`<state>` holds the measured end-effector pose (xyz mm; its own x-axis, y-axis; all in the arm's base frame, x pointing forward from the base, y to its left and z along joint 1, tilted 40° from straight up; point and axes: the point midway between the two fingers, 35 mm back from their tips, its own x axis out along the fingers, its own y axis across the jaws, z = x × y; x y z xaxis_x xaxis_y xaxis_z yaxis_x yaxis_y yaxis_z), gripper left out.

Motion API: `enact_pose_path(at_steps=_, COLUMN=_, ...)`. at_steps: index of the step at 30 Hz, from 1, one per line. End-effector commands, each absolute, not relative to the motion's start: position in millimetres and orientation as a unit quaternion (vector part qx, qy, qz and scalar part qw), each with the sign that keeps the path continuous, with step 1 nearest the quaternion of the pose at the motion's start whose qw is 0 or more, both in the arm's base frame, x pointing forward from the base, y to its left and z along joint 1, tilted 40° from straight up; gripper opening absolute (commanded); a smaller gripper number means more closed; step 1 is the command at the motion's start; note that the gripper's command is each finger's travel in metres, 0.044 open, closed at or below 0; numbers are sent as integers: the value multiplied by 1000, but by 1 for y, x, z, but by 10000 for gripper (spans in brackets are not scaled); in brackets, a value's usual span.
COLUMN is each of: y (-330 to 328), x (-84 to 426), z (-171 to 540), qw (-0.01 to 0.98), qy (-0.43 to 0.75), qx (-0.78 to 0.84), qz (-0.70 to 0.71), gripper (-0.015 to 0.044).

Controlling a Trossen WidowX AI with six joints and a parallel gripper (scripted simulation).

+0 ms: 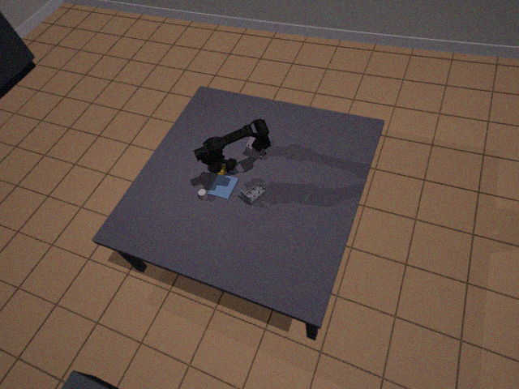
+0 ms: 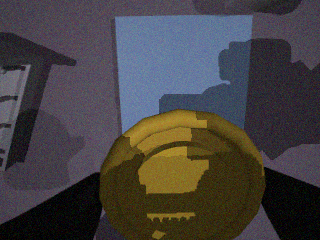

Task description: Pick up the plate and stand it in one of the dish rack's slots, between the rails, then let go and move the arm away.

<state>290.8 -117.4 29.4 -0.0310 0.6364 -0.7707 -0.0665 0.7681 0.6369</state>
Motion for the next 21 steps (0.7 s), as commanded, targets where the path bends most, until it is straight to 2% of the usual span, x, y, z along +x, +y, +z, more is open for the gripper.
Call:
enact_pose_path(at_steps=1, y=-128, x=291, z=42, qw=664, qy=666, qx=211, qz=266, gripper=0)
enact_pose_path(at_steps=6, y=-127, x=291, z=45, qw=662, qy=669, qx=219, qz=258, gripper=0)
enact_pose_path(at_steps=21, y=-84, x=285, z=90, qw=587, qy=709, qx=383, qz=78, gripper=0)
